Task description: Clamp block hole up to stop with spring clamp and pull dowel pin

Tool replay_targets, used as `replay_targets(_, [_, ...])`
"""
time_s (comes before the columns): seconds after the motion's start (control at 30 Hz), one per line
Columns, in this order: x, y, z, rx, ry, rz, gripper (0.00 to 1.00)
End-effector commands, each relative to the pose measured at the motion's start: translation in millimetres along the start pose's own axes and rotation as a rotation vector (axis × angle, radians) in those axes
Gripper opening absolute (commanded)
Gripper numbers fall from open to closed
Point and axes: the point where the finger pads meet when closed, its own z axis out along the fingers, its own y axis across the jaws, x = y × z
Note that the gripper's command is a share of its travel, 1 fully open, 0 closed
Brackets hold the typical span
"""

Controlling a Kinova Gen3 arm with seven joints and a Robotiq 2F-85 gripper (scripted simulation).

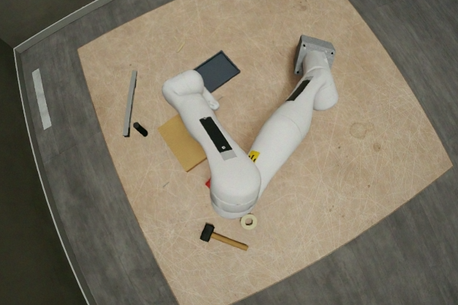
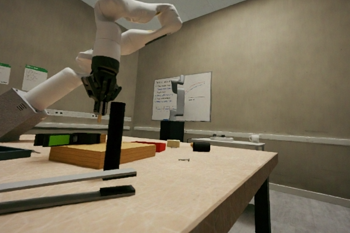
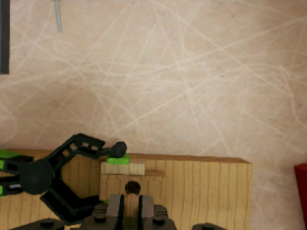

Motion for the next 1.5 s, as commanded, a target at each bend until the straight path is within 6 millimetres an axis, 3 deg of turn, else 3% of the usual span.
replay_targets(0.0, [0,0,-1,0.001,-0.001,0.000,0.10])
replay_targets(0.63, [-4,16,2,0.001,0.013,0.001,0.10])
replay_targets(1.03, [-11,47,6,0.005,0.034,0.002,0.10])
replay_targets(1.47, [-22,104,9,0.013,0.047,0.000,0.10])
